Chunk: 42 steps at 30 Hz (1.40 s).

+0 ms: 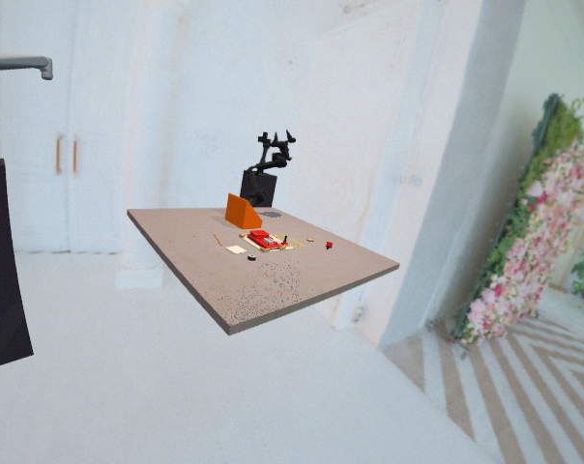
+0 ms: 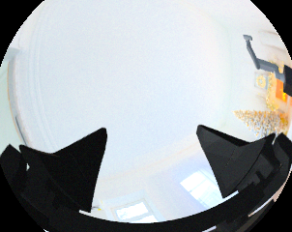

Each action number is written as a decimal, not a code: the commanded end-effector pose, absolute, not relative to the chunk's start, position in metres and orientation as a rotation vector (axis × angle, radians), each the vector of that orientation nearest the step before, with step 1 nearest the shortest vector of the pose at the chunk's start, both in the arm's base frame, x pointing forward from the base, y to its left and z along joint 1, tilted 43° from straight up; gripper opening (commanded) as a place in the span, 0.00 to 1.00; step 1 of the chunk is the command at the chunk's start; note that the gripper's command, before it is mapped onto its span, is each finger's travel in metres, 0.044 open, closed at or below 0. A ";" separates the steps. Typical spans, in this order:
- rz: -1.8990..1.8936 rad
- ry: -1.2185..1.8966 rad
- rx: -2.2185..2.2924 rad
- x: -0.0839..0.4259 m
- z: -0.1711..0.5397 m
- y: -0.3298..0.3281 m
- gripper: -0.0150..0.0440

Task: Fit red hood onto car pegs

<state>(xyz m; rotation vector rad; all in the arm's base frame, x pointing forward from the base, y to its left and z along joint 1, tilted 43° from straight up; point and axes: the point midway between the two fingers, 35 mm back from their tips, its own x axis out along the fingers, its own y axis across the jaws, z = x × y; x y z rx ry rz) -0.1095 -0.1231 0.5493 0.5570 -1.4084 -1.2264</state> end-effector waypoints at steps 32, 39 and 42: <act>-1.130 -0.221 -0.828 0.227 0.532 -0.162 1.00; -1.035 0.004 -0.959 0.269 0.484 -0.191 1.00; -0.984 0.110 -1.011 0.285 0.459 -0.205 1.00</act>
